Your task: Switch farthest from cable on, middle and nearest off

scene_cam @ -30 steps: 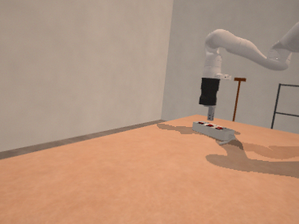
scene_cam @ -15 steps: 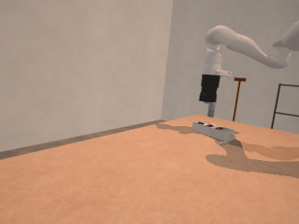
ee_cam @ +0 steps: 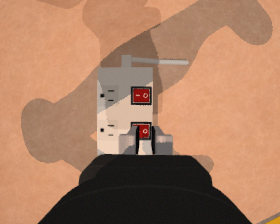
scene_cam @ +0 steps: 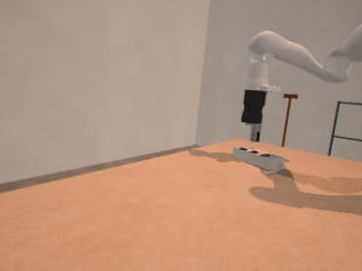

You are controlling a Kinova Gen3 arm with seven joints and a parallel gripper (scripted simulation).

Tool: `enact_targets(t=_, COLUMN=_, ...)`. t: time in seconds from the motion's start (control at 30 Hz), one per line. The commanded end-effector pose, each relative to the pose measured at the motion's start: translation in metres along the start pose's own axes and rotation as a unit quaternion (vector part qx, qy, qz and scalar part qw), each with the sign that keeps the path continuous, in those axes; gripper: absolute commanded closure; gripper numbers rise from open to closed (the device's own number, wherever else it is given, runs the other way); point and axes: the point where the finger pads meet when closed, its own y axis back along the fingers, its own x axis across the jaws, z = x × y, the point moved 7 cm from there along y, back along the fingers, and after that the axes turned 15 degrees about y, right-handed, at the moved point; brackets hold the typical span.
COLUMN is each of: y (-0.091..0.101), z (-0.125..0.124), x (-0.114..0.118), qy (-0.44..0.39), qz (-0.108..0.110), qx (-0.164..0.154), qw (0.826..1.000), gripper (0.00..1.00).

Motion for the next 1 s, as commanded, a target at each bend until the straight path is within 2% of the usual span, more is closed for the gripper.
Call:
enact_targets(t=0.0, y=0.002, z=0.0, x=0.0, qy=0.0, qz=-0.001, qx=-0.001, qw=1.0, gripper=0.0)
enact_targets(t=0.23, y=0.016, z=0.0, x=0.0, qy=0.0, qz=-0.001, qx=-0.001, qw=1.0, gripper=0.0)
enact_targets(t=0.67, y=0.088, z=0.0, x=0.0, qy=0.0, qz=-0.001, qx=-0.001, qw=1.0, gripper=0.0)
enact_targets(t=0.97, y=0.1, z=0.0, x=0.0, qy=0.0, qz=-0.001, qx=-0.001, qw=1.0, gripper=0.0)
